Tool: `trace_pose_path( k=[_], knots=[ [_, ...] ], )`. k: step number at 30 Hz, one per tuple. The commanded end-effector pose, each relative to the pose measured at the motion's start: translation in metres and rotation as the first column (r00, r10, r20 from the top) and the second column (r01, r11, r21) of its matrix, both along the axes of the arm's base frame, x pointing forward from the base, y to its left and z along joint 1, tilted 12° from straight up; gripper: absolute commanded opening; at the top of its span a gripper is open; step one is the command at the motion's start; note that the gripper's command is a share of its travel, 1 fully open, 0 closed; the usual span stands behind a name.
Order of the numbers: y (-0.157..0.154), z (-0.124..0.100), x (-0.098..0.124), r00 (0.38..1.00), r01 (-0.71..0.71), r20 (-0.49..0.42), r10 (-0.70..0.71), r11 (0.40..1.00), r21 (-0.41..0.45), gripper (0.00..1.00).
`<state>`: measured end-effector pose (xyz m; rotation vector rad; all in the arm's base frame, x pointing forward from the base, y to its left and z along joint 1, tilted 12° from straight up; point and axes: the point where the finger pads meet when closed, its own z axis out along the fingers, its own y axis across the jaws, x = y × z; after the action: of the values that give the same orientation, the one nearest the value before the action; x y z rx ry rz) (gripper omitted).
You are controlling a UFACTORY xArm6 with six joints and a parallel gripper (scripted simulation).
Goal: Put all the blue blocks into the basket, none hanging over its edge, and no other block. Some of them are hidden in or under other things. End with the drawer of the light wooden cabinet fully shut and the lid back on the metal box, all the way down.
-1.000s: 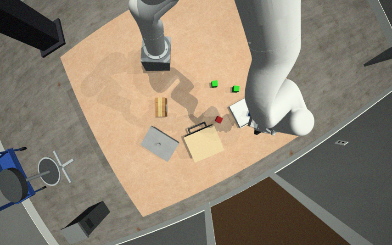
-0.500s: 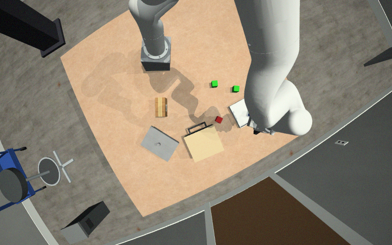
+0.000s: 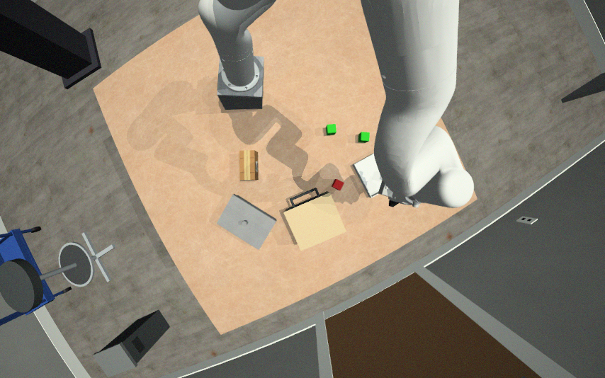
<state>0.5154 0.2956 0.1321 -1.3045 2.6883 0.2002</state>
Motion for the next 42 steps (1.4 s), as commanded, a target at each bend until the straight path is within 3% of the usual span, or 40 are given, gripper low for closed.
trace_pose_path(
  k=[1,42],
  knots=[
    [0.002,-0.006,0.002,1.0,0.0,0.004,0.0,1.0,0.002,0.0],
    [0.019,-0.09,0.01,1.0,0.0,0.004,0.0,1.0,0.002,0.0]
  ],
)
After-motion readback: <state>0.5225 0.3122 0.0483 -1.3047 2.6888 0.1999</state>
